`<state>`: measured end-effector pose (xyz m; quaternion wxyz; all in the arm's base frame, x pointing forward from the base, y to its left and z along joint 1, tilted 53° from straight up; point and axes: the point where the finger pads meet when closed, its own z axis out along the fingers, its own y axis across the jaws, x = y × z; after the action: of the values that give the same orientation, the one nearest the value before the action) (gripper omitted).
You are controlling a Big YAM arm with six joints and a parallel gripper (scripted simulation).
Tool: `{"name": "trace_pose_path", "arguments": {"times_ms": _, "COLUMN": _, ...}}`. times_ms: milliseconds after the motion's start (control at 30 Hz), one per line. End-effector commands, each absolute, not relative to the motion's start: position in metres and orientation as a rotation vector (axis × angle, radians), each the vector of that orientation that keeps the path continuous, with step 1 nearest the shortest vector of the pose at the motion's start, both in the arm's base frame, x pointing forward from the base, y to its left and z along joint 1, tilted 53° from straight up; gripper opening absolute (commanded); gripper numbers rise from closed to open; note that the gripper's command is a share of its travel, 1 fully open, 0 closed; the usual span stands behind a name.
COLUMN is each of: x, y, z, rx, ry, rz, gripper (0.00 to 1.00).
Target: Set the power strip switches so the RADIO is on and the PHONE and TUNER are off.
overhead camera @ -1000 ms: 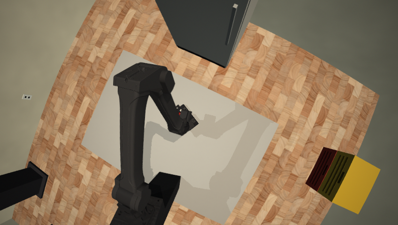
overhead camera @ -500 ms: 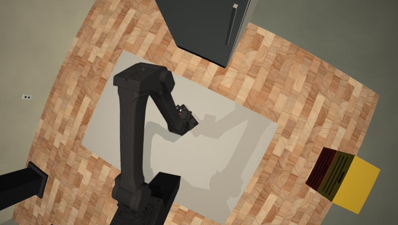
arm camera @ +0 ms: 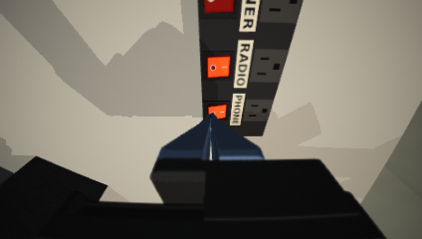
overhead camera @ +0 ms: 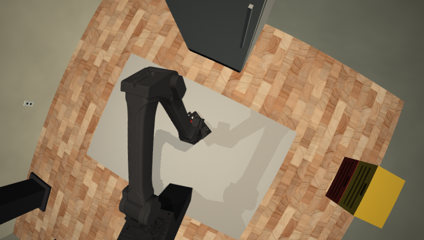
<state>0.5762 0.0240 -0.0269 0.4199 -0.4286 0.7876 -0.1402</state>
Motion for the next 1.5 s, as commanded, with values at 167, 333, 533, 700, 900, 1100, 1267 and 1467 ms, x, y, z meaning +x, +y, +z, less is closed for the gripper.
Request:
{"name": "trace_pose_path", "arguments": {"times_ms": 167, "x": 0.5786, "y": 0.0323, "z": -0.0248, "rx": -1.076, "ry": 1.956, "rz": -0.348, "gripper": 0.00}}
{"name": "trace_pose_path", "arguments": {"times_ms": 333, "x": 0.5761, "y": 0.0274, "z": -0.0292, "rx": -1.077, "ry": 1.964, "rz": -0.349, "gripper": 0.00}}
{"name": "trace_pose_path", "arguments": {"times_ms": 533, "x": 0.5751, "y": 0.0227, "z": -0.0287, "rx": -1.074, "ry": 1.966, "rz": -0.354, "gripper": 0.00}}
{"name": "trace_pose_path", "arguments": {"times_ms": 700, "x": 0.5750, "y": 0.0226, "z": -0.0289, "rx": -1.074, "ry": 1.966, "rz": -0.354, "gripper": 0.00}}
{"name": "trace_pose_path", "arguments": {"times_ms": 900, "x": 0.5750, "y": 0.0226, "z": -0.0289, "rx": -1.074, "ry": 1.966, "rz": -0.354, "gripper": 0.00}}
{"name": "trace_pose_path", "arguments": {"times_ms": 1100, "x": 0.5750, "y": 0.0226, "z": -0.0289, "rx": -1.074, "ry": 1.966, "rz": -0.354, "gripper": 0.00}}
{"name": "trace_pose_path", "arguments": {"times_ms": 1267, "x": 0.5750, "y": 0.0226, "z": -0.0289, "rx": -1.074, "ry": 1.966, "rz": -0.354, "gripper": 0.00}}
{"name": "trace_pose_path", "arguments": {"times_ms": 1467, "x": 0.5750, "y": 0.0226, "z": -0.0289, "rx": -1.074, "ry": 1.966, "rz": -0.354, "gripper": 0.00}}
